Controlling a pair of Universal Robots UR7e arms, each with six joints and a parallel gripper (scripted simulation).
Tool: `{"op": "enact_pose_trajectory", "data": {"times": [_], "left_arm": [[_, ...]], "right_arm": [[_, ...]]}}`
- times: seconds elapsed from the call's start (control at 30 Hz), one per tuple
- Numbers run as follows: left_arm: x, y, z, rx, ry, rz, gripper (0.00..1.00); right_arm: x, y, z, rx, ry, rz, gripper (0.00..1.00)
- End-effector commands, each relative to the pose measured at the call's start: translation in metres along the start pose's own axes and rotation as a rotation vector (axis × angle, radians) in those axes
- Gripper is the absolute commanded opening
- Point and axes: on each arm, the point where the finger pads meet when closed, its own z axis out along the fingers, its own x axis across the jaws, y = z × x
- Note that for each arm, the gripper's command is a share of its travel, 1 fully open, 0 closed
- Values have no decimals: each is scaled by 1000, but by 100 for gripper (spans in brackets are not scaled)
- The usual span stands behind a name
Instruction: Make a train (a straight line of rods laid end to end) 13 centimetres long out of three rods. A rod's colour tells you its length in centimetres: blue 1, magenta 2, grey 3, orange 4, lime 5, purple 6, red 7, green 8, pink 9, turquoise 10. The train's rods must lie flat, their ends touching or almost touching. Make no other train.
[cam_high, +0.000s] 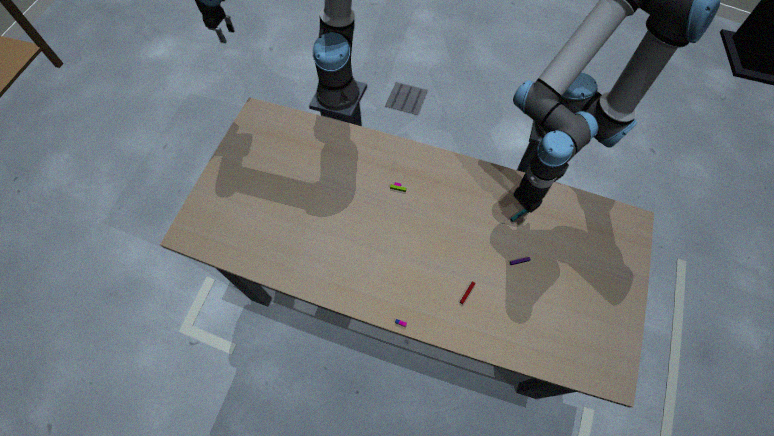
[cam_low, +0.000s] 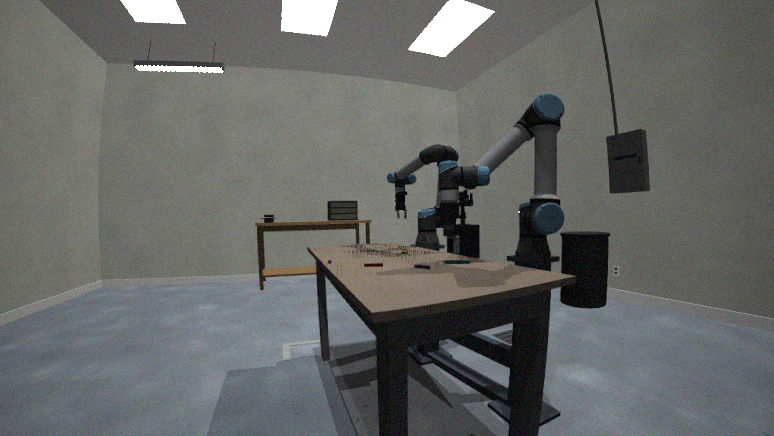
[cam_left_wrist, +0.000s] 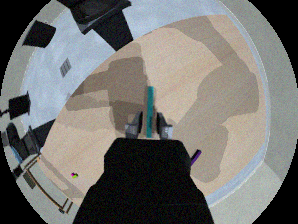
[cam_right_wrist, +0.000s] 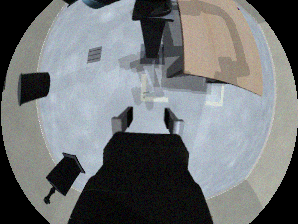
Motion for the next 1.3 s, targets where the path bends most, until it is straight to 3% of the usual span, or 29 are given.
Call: {"op": "enact_pose_trajectory", "data": {"times": [0.0,0.57,1.27], "left_arm": [[0,0,6,-2,0,0,54],[0,0,21,-2,0,0,54],[0,0,23,-2,0,0,54]], "right_arm": [[0,0,0,-1,0,0,100],[0,0,0,-1,0,0,100],[0,0,0,-1,0,0,100]]}}
